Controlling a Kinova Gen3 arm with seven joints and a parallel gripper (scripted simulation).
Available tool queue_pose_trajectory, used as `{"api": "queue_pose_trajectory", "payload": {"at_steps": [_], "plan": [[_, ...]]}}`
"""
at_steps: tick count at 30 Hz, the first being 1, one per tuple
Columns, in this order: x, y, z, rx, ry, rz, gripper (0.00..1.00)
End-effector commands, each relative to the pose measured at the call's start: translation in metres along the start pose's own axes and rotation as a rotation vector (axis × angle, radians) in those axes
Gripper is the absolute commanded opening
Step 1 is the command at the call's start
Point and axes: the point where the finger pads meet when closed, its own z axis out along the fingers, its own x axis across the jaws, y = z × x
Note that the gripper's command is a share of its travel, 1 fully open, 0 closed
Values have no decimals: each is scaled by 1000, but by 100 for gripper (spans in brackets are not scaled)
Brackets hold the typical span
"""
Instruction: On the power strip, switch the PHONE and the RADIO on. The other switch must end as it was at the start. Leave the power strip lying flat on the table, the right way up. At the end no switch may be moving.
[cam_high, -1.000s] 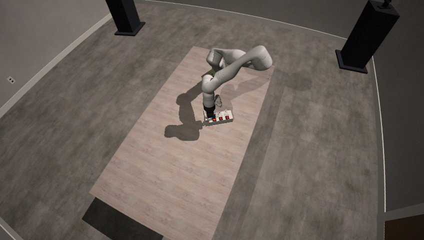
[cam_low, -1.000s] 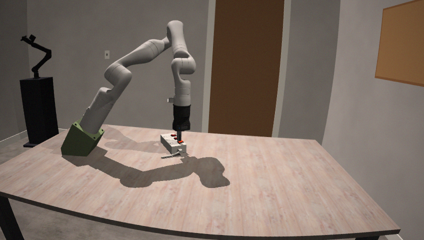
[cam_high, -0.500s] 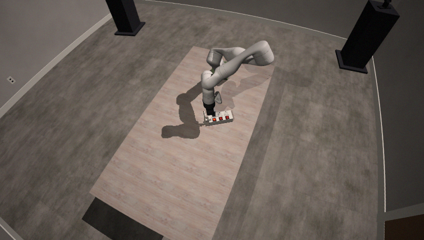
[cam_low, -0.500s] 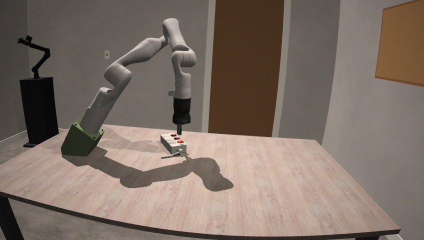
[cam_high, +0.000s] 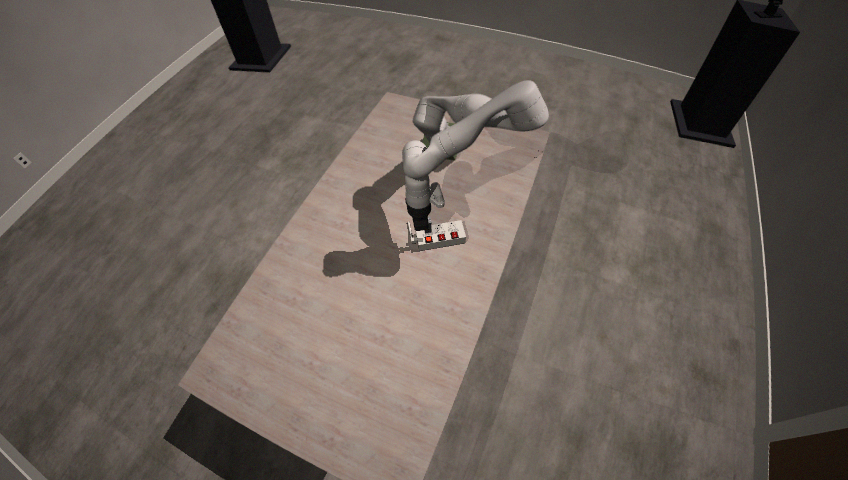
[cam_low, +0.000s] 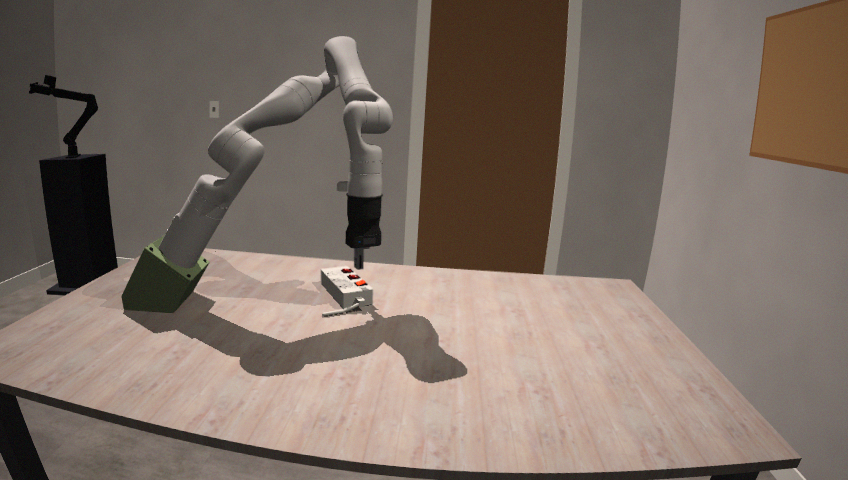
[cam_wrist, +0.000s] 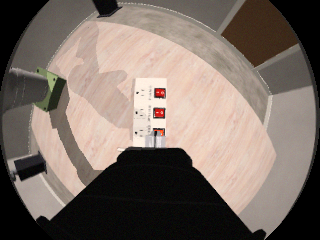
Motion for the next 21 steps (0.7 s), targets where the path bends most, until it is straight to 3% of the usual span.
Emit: {"api": "queue_pose_trajectory", "payload": {"at_steps": [1,6,12,21], "plan": [[0,0,0,0,1,0,0],[0,-3,-1,0,0,0,0],[0,-45,-14,0,1,0,0],[0,-46,-14,0,1,0,0]]}}
